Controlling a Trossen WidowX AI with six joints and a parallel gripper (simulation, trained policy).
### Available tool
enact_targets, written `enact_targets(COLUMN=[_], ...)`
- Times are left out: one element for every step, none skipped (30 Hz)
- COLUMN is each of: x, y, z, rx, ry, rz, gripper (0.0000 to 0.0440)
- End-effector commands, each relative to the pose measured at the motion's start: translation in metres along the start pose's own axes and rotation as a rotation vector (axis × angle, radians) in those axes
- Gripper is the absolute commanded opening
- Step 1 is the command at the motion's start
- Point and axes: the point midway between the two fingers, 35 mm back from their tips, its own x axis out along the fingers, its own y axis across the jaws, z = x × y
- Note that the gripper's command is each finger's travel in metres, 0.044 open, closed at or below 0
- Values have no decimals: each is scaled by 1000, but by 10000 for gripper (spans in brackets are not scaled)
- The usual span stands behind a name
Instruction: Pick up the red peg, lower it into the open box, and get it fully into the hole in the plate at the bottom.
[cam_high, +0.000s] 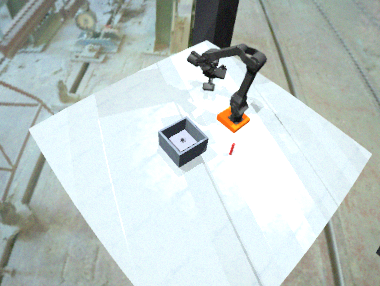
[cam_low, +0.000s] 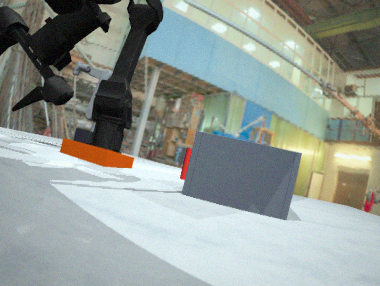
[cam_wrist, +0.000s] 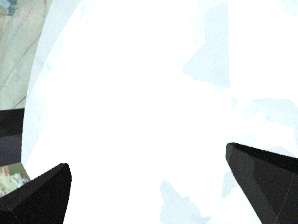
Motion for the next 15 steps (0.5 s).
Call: enact_targets(x=[-26, -33, -39, -46, -53, -61, -68, -75, -82, -89, -97, -104, -111, -119, -126], y=[-1, -3, -4, -6, -8, -10, -13, -15, -18, -20, -23, -26, -29, -32, -36], z=[-20, -25, -30, -34, -38, -42, -46, -49, -52, -55, -58, -60, -62, -64, -65], rx=[-74, -97, -120, -143, -167, -190, -213, -237, -261, -284, -308, -333, -357, -381, -406], ry=[106, 133, 159, 186, 212, 238, 264, 290, 316, 341, 367, 392, 417, 443, 468], rz=[18, 22, 27, 31, 35, 40, 44, 48, 53, 57, 61, 65, 70, 74, 78], gripper=[440, 440, 440, 440, 440, 440, 440, 440, 440, 440, 440, 440, 440, 440, 440])
